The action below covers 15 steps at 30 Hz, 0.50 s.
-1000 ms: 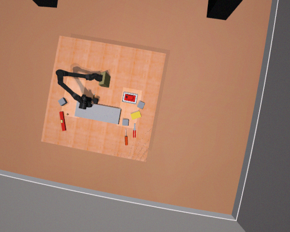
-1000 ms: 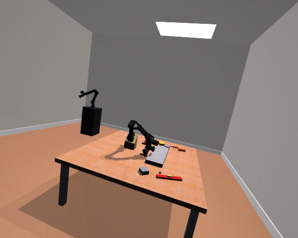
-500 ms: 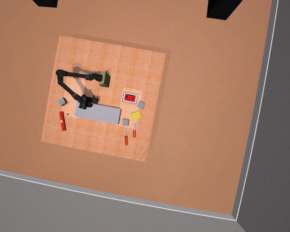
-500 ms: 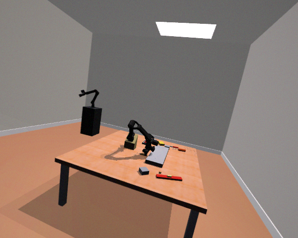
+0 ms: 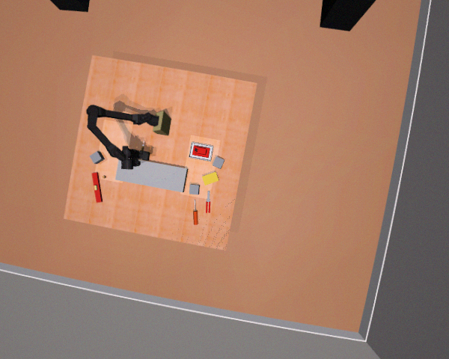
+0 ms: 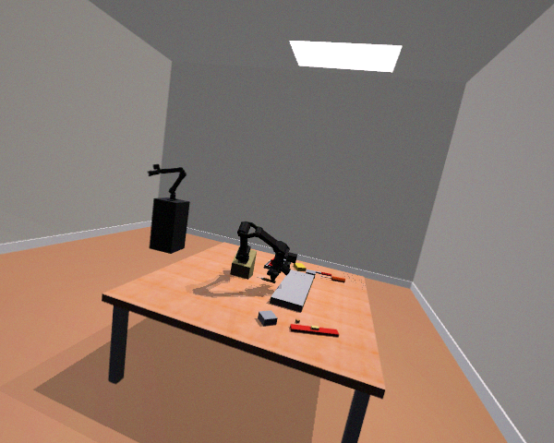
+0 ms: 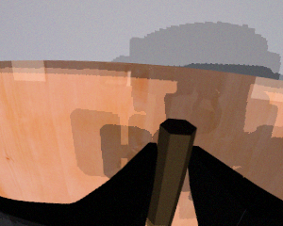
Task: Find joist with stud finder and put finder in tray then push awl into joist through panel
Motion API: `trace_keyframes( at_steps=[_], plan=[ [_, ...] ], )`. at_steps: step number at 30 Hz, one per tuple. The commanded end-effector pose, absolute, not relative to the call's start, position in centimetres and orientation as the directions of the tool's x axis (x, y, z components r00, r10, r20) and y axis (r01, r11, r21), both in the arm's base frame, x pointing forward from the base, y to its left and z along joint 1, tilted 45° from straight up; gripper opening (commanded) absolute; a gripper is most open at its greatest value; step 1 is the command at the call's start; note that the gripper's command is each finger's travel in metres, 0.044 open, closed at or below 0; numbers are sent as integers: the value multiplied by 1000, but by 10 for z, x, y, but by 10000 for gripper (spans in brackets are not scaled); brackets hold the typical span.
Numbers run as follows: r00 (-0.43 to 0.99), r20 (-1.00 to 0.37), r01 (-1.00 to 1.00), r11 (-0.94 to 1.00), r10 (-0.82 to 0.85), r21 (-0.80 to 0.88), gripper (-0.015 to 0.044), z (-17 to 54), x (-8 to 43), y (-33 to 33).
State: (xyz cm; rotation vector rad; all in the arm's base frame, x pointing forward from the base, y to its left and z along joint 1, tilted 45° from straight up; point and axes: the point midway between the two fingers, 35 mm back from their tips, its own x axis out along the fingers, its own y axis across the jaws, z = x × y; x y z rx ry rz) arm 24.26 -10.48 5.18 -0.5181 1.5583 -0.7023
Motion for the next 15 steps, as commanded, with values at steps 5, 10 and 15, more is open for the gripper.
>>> trace_keyframes(
  at_steps=[5,10,15],
  plan=[
    [-100,-716,86,711,-691,-698,0,90,245,-69],
    [-102,-711,86,706,-696,-703,0,107,241,-55],
    [-112,-717,60,716,-688,-696,0,100,241,-58]
  ],
)
